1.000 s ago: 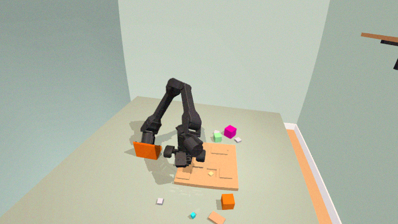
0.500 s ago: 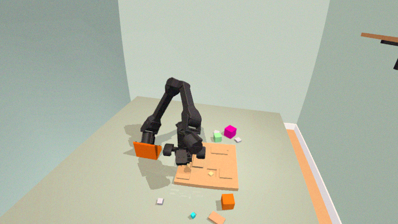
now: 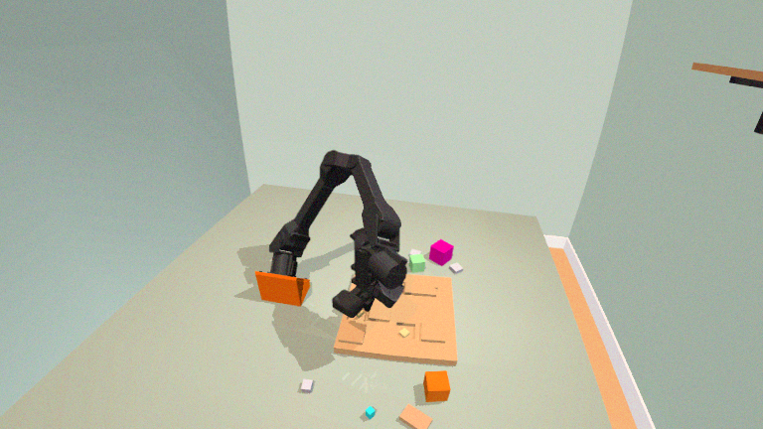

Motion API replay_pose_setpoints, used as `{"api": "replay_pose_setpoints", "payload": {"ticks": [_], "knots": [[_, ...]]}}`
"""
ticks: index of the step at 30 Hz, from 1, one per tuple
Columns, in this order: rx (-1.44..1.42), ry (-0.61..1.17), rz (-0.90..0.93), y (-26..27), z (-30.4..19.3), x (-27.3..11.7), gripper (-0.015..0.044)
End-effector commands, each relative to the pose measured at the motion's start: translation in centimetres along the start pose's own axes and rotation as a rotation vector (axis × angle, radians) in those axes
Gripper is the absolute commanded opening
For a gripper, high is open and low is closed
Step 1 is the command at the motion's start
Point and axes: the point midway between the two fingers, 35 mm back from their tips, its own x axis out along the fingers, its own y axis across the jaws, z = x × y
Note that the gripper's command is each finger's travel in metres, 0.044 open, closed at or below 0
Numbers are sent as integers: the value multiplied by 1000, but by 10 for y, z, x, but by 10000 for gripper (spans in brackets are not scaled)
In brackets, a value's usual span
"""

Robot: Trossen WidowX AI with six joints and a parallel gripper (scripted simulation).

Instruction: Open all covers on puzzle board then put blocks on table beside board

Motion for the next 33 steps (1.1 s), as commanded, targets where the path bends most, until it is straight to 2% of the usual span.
{"api": "replay_pose_setpoints", "payload": {"ticks": [1, 6, 17, 33], "knots": [[-754, -1, 9, 19, 17, -2, 0], [-1256, -5, 9, 33, 28, -4, 0], [-2019, -11, 9, 54, 40, -7, 0], [-2067, -12, 9, 56, 41, -7, 0]]}}
